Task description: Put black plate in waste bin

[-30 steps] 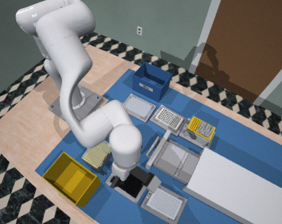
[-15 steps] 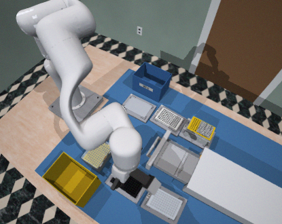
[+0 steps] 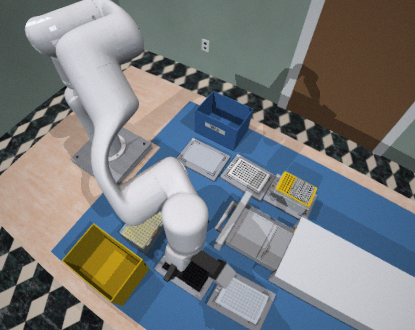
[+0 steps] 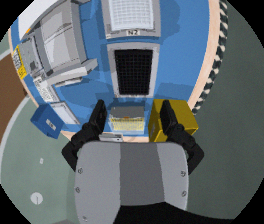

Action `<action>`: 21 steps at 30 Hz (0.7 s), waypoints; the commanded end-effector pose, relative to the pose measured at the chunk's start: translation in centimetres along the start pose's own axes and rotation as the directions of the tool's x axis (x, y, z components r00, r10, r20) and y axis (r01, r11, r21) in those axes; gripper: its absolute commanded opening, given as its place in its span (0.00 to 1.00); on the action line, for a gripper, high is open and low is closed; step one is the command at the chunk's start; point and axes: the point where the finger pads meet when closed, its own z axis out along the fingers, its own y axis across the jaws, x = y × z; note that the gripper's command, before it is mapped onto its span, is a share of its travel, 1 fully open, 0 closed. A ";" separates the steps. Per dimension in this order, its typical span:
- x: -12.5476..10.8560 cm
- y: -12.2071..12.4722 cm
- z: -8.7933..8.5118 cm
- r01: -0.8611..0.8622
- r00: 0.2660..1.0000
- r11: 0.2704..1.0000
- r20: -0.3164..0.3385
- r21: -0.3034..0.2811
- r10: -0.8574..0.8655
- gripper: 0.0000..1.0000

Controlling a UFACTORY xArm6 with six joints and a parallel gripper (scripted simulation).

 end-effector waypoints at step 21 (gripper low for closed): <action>0.2 0.1 3.3 0.000 1.000 1.000 -0.005 -0.002 0.000 1.00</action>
